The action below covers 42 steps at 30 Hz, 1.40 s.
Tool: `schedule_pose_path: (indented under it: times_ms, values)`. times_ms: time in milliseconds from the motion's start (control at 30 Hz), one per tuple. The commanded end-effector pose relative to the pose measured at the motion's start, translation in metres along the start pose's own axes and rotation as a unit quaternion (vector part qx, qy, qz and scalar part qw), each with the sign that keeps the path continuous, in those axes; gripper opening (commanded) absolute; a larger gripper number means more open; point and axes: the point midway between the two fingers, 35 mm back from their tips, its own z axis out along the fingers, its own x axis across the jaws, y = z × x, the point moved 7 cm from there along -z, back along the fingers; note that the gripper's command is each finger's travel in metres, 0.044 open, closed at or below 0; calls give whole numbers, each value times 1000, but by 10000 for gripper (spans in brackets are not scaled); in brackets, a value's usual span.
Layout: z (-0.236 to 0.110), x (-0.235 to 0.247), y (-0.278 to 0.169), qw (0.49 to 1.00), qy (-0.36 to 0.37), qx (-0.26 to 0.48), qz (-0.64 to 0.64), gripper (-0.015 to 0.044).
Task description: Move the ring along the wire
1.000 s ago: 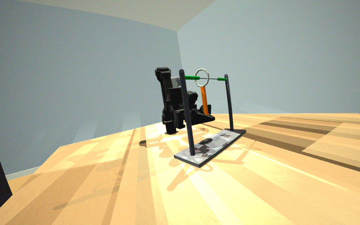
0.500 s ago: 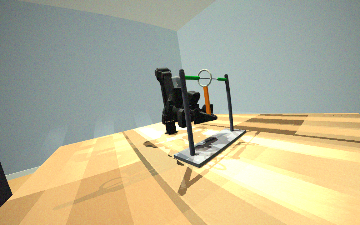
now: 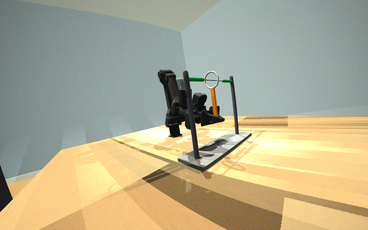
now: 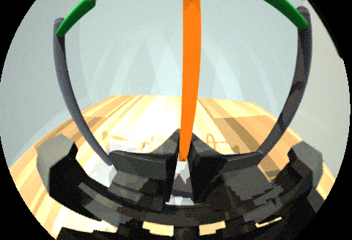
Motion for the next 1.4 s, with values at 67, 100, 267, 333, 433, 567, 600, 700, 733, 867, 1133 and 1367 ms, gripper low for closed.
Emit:
schedule_pose_path:
  times_ms: [67, 100, 267, 333, 433, 567, 600, 700, 733, 867, 1133, 1367]
  values:
    - [0, 5, 0, 1000, -1, 1, 2, -150]
    - [0, 6, 0, 1000, -1, 1, 2, -150]
    - [0, 11, 0, 1000, 0, 1, 3, -150]
    - [0, 13, 0, 1000, 0, 1, 3, -150]
    - [0, 16, 0, 1000, 1, 2, 3, -150]
    - [0, 20, 0, 1000, 1, 2, 3, -150]
    - [0, 21, 0, 1000, 2, 2, 4, -150]
    - [1, 24, 0, 1000, 2, 2, 4, -150]
    - [1, 25, 0, 1000, 2, 2, 4, -150]
    - [1, 29, 0, 1000, 3, 2, 4, -150]
    - [1, 36, 0, 1000, 5, 3, 5, -150]
    - [1, 43, 1, 1000, 7, 3, 5, -150]
